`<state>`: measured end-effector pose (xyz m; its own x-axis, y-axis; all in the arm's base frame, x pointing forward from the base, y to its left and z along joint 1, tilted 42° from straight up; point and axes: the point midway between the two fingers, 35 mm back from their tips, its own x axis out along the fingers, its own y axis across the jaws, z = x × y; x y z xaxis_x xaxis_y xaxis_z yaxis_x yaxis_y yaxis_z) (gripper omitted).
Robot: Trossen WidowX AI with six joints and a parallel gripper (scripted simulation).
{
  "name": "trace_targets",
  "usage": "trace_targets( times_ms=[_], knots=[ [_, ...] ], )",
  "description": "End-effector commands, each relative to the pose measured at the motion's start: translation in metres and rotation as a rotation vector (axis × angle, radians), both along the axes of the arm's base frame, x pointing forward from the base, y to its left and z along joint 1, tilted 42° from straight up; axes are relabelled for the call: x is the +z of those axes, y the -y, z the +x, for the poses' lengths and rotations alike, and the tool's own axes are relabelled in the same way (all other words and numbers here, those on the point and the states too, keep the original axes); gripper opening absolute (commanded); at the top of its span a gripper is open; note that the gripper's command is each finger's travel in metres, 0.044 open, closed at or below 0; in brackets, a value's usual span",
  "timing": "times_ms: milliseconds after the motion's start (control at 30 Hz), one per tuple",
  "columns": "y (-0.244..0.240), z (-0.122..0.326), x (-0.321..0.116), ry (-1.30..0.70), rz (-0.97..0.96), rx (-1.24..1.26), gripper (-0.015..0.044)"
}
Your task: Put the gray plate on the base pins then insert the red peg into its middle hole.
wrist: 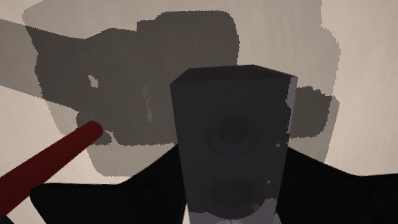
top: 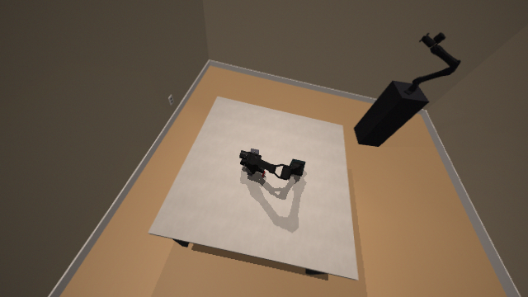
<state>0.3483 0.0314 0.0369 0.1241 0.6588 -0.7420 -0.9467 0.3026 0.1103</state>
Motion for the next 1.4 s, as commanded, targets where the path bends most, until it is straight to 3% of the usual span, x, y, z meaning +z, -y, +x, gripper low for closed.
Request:
trace_targets(
  times_ms=[0, 67, 233, 1367],
  knots=[
    [0.000, 0.000, 0.000, -0.003, 0.003, -0.004, 0.0144],
    [0.000, 0.000, 0.000, -0.003, 0.003, -0.004, 0.0131],
    [0.006, 0.000, 0.005, -0.003, 0.001, -0.005, 0.0000],
    [0.082, -0.018, 0.078, -0.007, -0.007, -0.005, 0.0000]
  ],
)
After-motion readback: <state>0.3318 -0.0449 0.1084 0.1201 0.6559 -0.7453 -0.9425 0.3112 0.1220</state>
